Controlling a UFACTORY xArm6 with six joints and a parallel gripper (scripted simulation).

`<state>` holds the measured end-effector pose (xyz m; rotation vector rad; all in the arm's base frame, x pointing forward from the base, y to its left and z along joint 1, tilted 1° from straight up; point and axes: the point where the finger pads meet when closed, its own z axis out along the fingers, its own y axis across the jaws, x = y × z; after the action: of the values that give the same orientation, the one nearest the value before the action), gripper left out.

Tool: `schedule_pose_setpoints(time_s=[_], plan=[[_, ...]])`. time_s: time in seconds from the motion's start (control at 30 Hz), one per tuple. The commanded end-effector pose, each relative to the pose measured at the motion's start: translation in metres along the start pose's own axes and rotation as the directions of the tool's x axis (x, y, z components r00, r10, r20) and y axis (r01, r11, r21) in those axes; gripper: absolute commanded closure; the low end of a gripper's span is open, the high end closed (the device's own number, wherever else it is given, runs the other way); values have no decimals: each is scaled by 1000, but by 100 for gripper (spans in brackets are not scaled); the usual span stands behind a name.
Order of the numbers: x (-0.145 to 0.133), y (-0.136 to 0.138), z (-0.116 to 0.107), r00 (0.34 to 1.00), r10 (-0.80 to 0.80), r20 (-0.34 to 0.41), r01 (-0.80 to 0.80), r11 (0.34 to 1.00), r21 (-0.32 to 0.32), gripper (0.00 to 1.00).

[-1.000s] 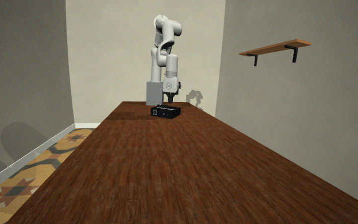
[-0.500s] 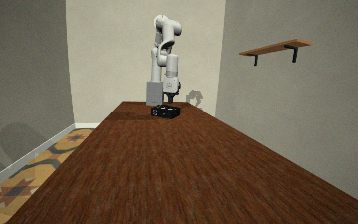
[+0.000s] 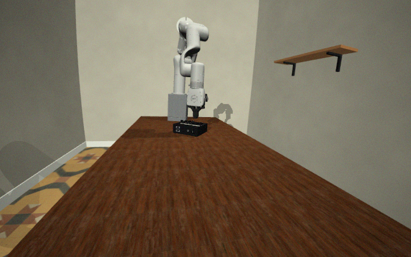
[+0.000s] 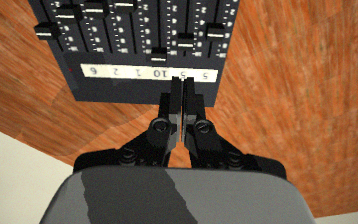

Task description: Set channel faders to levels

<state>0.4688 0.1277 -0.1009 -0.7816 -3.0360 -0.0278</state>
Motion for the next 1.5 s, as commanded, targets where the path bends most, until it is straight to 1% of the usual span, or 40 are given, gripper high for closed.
schedule_pose_setpoints(time_s=[0.0,1.47], plan=[[-1,1,-1,1000,0,3,0,1000,-3,100],[-1,2,21,1000,0,3,0,1000,-3,100]])
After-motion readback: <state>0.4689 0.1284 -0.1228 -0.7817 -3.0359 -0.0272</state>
